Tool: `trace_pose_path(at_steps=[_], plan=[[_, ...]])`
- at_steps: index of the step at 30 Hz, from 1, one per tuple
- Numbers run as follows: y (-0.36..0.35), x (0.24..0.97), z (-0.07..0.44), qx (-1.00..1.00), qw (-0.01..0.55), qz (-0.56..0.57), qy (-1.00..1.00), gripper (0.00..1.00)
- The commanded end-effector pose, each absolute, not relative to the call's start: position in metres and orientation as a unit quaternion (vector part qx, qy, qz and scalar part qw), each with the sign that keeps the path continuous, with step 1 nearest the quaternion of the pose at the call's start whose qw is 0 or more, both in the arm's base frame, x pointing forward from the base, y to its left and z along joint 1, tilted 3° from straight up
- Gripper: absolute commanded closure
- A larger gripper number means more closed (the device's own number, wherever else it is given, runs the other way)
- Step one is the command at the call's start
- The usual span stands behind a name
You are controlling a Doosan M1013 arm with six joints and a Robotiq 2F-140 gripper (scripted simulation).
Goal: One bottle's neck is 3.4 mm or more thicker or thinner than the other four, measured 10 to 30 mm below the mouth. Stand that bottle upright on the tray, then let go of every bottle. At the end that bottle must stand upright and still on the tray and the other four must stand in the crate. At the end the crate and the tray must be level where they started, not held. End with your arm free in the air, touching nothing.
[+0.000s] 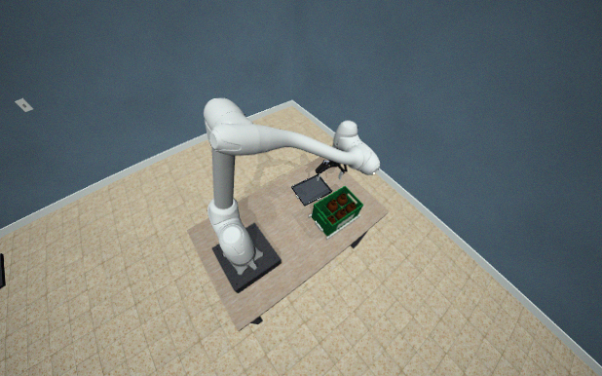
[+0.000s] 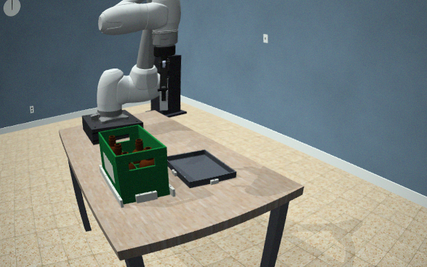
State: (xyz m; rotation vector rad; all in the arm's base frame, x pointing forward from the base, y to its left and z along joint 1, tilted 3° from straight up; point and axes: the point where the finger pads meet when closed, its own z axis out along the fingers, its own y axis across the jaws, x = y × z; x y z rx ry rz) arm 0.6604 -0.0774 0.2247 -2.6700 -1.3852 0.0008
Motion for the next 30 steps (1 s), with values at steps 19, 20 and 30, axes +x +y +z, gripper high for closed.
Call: trace_pose_path(at_steps=[19, 20, 30], plan=[[-0.246, 0.624, 0.182, -0.951, 0.026, -0.015, -0.307, 0.0], [-0.25, 0.622, 0.181, -0.953, 0.025, -0.015, -0.303, 0.0], [-0.258, 0.619, 0.179, -0.955, 0.023, -0.016, -0.295, 0.0]])
